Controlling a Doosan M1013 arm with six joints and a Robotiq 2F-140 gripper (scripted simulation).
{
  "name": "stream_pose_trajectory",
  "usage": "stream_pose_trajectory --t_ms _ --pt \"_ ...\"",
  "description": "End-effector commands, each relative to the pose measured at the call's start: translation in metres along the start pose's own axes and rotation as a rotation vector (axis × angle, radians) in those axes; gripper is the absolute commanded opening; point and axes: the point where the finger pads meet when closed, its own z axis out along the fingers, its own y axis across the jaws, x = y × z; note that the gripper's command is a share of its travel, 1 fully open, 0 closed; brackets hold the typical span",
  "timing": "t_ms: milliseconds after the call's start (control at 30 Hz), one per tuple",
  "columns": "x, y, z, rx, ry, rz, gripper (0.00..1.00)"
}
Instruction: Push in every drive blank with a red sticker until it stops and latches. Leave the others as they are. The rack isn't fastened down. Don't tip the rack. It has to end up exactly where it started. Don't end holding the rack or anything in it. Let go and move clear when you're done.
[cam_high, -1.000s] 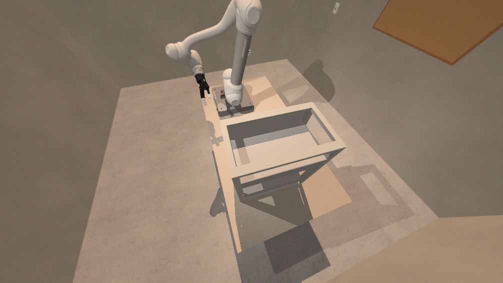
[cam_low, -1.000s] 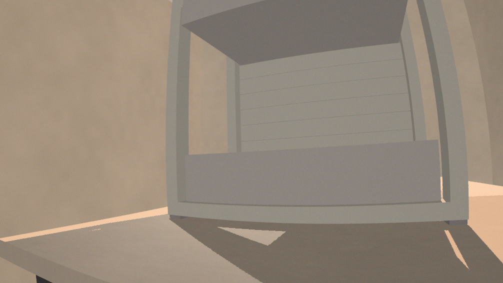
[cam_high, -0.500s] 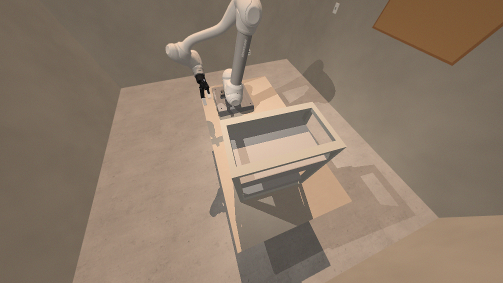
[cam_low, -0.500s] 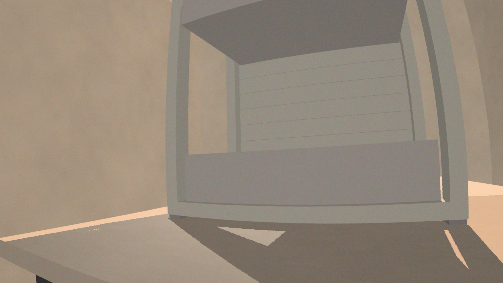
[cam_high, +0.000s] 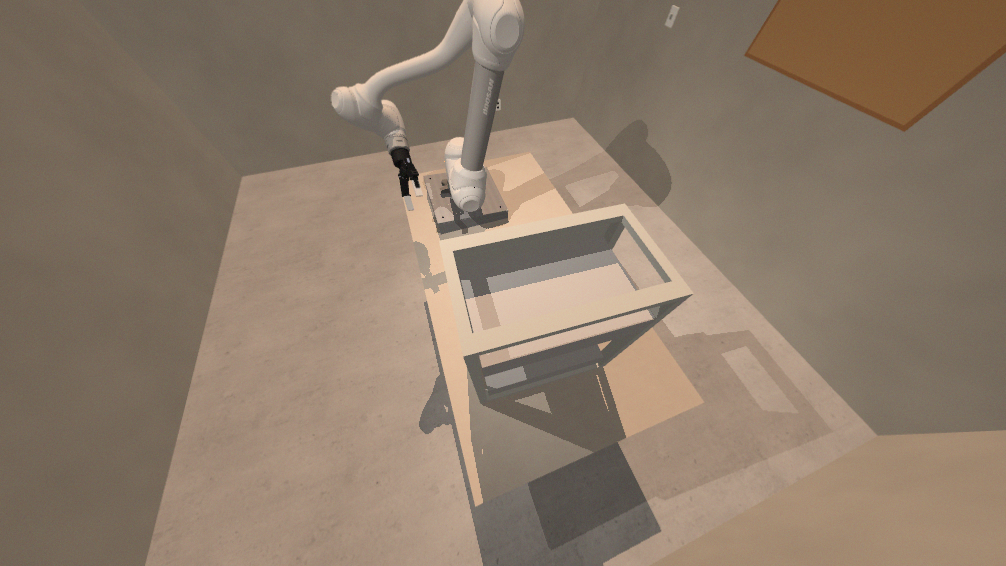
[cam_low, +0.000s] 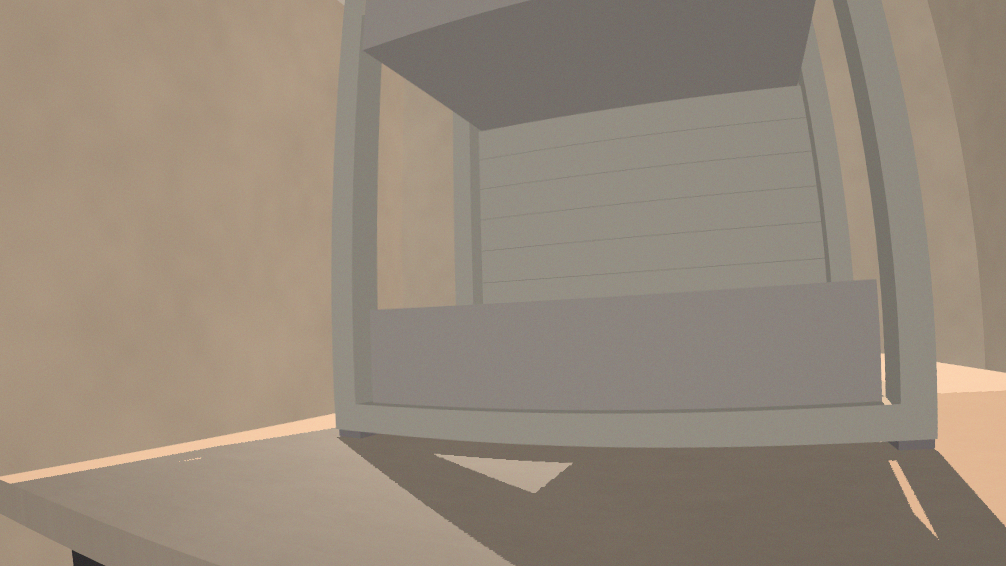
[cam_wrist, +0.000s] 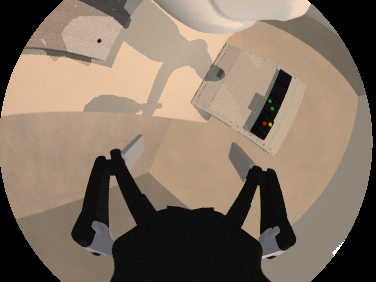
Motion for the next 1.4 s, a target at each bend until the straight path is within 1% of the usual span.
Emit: stream_pose_trajectory --t_ms 0,833,1067,1367 --pt "0.0 0.0 0.0 0.0 0.0 0.0 1.0" --pt "-0.002 0.004 0.003 -0.007 -0.005 -0.036 1.0" --pt "-0.005 0.012 0.01 -0.019 -0.016 -0.103 1.0" --pt "-0.011 0.028 0.022 -0.042 -0.039 -0.235 1.0"
